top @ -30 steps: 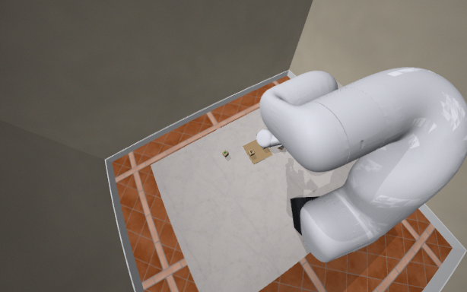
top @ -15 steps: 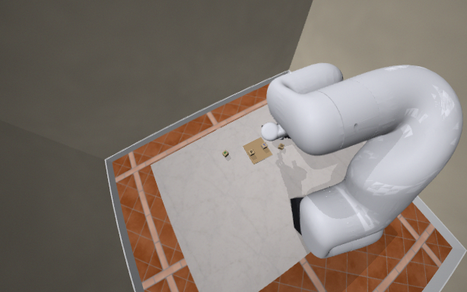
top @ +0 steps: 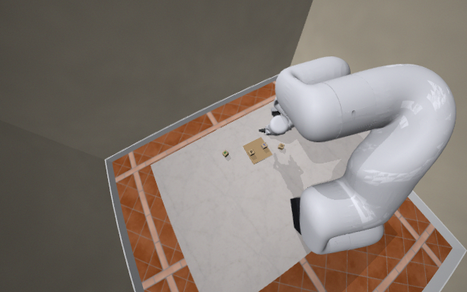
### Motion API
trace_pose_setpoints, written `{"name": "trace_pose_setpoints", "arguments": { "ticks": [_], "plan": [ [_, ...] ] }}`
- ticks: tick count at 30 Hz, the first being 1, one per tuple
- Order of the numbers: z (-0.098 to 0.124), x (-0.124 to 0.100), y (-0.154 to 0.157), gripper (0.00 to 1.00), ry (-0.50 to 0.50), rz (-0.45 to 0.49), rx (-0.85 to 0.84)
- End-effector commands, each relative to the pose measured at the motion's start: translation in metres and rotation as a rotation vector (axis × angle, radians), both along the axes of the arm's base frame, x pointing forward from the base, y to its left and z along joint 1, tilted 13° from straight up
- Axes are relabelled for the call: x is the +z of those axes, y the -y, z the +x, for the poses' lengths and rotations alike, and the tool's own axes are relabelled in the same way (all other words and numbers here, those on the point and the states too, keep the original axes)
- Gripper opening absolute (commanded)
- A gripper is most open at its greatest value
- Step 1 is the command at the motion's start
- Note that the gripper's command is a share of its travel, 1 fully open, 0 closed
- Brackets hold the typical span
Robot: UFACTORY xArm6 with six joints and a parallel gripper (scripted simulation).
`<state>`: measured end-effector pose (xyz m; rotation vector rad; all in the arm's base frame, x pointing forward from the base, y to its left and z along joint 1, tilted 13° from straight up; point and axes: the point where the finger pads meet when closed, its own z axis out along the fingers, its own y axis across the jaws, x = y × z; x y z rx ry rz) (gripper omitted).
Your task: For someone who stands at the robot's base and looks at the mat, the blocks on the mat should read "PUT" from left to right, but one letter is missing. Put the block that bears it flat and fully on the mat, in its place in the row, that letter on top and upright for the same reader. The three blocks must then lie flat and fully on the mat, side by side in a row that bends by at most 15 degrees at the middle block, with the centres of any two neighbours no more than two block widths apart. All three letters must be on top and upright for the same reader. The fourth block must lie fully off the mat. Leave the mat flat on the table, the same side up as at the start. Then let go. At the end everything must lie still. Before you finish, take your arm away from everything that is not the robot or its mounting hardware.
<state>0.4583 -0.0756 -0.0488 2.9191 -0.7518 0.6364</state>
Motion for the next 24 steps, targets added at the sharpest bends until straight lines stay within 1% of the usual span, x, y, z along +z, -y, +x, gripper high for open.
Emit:
{"name": "trace_pose_setpoints", "arguments": {
  "ticks": [1, 5, 7, 8, 10, 15, 22, 24],
  "plan": [
    [0.001, 0.002, -0.002, 1.0, -0.019, 0.011, 0.136],
    [-0.002, 0.002, -0.002, 1.0, -0.043, 0.014, 0.278],
    [-0.002, 0.002, -0.002, 1.0, -0.043, 0.014, 0.278],
    [-0.006, 0.003, -0.001, 1.0, -0.059, 0.015, 0.372],
    [-0.008, 0.003, 0.0, 1.0, -0.067, 0.016, 0.412],
    [-0.019, 0.004, 0.004, 1.0, -0.1, 0.017, 0.589],
    [-0.04, 0.007, 0.015, 1.0, -0.152, 0.021, 0.833],
    [-0.04, 0.007, 0.015, 1.0, -0.152, 0.021, 0.833]
  ]
}}
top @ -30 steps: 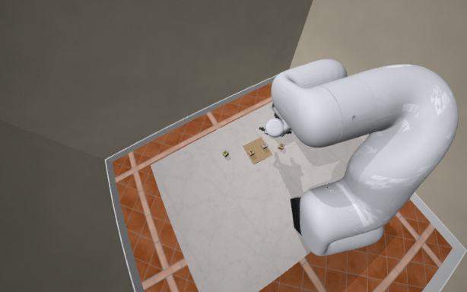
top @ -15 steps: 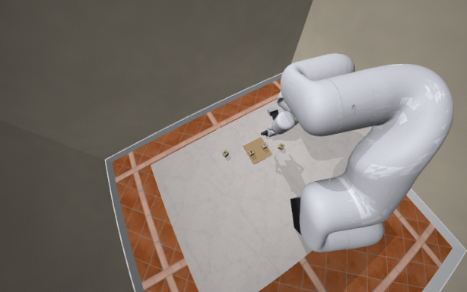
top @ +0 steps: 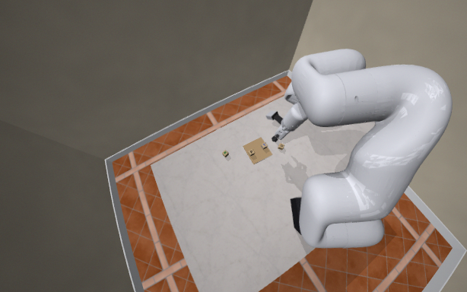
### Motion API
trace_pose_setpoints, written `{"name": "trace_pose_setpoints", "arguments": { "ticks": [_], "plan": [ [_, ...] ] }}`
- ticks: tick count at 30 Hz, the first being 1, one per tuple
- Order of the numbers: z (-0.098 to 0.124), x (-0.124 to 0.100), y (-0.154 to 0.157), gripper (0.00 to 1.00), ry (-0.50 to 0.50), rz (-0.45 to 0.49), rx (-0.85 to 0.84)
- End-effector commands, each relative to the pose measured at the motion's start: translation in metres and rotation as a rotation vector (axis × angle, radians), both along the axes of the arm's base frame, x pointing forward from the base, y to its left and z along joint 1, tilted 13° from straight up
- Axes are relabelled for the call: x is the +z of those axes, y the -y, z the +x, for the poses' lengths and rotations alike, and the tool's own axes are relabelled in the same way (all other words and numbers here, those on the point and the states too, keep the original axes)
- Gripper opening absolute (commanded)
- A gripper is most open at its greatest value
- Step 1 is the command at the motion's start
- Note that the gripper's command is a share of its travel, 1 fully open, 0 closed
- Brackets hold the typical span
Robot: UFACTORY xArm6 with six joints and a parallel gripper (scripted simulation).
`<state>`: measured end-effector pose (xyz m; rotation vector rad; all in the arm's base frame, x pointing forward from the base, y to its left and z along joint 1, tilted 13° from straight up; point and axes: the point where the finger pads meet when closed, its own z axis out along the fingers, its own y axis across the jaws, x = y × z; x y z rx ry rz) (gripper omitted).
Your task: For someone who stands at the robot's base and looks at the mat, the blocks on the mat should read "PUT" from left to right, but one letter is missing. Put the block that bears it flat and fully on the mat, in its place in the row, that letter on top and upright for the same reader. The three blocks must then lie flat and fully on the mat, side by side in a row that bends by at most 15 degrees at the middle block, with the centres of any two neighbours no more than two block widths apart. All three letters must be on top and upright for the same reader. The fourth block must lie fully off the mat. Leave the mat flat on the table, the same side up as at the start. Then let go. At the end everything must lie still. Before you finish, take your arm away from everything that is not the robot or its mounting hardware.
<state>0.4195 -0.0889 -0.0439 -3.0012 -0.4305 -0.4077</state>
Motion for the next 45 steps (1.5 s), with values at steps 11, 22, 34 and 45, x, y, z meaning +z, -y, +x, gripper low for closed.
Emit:
{"name": "trace_pose_setpoints", "arguments": {
  "ticks": [11, 22, 34, 45],
  "plan": [
    [-0.042, 0.007, 0.028, 1.0, -0.095, 0.014, 0.384],
    [-0.042, 0.007, 0.028, 1.0, -0.095, 0.014, 0.385],
    [-0.042, 0.005, 0.027, 1.0, -0.111, 0.032, 0.29],
    [-0.04, -0.007, 0.025, 1.0, -0.176, 0.101, -0.098]
  ]
}}
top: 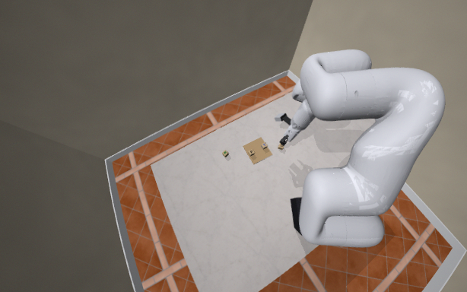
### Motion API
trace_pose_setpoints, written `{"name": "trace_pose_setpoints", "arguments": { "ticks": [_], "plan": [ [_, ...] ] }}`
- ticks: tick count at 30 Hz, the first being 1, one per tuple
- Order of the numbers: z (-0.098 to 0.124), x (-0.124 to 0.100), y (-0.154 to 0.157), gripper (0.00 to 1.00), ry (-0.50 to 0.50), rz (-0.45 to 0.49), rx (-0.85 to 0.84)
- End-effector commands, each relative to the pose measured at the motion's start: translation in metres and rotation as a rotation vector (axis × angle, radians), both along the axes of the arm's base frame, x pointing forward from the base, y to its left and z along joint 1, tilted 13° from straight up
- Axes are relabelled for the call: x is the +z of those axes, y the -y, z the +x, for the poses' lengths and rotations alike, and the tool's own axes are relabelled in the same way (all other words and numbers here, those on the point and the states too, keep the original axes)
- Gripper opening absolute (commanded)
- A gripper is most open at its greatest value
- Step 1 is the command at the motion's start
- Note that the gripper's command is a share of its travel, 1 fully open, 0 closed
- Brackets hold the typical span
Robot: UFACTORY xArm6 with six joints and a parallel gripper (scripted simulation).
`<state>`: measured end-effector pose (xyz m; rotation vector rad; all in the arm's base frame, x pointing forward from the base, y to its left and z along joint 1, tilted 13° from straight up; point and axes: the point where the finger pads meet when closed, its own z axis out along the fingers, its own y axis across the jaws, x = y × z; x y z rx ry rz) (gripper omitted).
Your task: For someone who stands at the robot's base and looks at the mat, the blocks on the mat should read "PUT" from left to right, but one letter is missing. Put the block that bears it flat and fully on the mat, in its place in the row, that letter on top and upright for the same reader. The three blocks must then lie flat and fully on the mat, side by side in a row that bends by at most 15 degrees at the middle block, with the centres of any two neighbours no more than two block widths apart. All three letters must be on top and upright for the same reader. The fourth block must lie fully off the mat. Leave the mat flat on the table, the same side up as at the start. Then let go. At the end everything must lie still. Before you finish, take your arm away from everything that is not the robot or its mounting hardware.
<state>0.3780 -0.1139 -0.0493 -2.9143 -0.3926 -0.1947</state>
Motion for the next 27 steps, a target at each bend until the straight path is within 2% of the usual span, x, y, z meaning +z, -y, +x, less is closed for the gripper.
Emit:
{"name": "trace_pose_setpoints", "arguments": {
  "ticks": [1, 4, 6, 7, 21, 23, 27],
  "plan": [
    [0.002, -0.003, 0.0, 1.0, -0.038, 0.004, -0.134],
    [0.002, -0.006, 0.0, 1.0, -0.058, 0.014, -0.231],
    [0.002, -0.006, 0.0, 1.0, -0.058, 0.014, -0.231],
    [0.002, -0.008, -0.001, 1.0, -0.075, 0.022, -0.315],
    [0.004, -0.022, -0.003, 1.0, -0.164, 0.065, -0.739],
    [0.004, -0.022, -0.003, 1.0, -0.164, 0.065, -0.739],
    [0.004, -0.026, -0.004, 1.0, -0.195, 0.08, -0.89]
  ]
}}
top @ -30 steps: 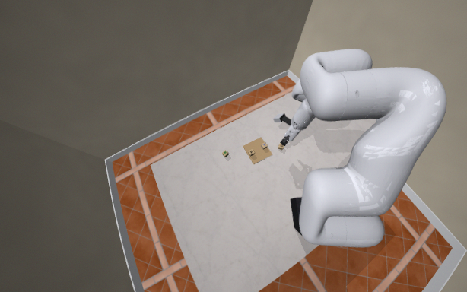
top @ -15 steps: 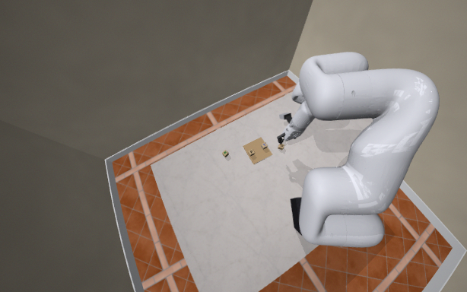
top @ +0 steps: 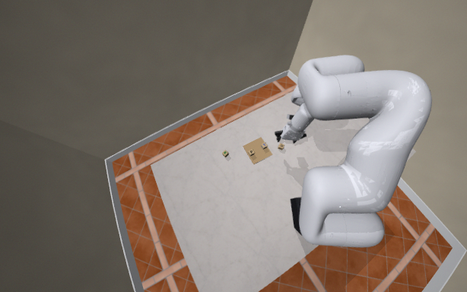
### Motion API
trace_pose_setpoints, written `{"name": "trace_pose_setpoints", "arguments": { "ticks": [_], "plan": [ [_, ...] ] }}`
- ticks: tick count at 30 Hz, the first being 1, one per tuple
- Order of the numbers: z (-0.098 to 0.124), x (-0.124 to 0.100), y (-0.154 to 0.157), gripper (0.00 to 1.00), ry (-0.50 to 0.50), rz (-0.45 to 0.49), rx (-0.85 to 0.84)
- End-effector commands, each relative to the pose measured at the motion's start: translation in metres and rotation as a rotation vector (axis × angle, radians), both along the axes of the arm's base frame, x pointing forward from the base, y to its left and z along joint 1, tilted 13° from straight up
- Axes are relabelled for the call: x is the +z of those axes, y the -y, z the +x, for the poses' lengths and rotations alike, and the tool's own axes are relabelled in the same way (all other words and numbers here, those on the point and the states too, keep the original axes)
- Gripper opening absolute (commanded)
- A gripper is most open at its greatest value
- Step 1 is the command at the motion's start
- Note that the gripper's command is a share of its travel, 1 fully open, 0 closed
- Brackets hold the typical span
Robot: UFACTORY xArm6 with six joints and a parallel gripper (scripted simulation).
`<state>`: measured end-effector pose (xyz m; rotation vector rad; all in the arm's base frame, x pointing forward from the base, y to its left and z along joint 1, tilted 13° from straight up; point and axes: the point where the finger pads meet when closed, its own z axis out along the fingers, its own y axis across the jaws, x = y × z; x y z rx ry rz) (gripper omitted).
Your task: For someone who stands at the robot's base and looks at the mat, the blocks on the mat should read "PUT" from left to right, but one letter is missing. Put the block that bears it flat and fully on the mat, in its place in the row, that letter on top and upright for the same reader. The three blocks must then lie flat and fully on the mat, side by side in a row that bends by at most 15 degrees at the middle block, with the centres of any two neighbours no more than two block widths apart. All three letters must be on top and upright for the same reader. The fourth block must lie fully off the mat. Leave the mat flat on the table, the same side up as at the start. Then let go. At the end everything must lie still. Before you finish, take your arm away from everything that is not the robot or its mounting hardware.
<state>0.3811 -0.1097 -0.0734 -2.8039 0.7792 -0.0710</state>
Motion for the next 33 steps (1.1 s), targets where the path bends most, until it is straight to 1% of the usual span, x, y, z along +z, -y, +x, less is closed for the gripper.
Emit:
{"name": "trace_pose_setpoints", "arguments": {
  "ticks": [1, 8, 14, 15, 33],
  "plan": [
    [0.0012, -0.0032, -0.0001, 1.0, -0.042, 0.004, -0.132],
    [0.0017, -0.0096, -0.0012, 1.0, -0.084, 0.024, -0.335],
    [0.0017, -0.0102, -0.0013, 1.0, -0.089, 0.026, -0.356],
    [0.0017, -0.0102, -0.0013, 0.69, -0.089, 0.026, -0.356],
    [0.0017, -0.0102, -0.0013, 0.69, -0.089, 0.026, -0.356]
  ]
}}
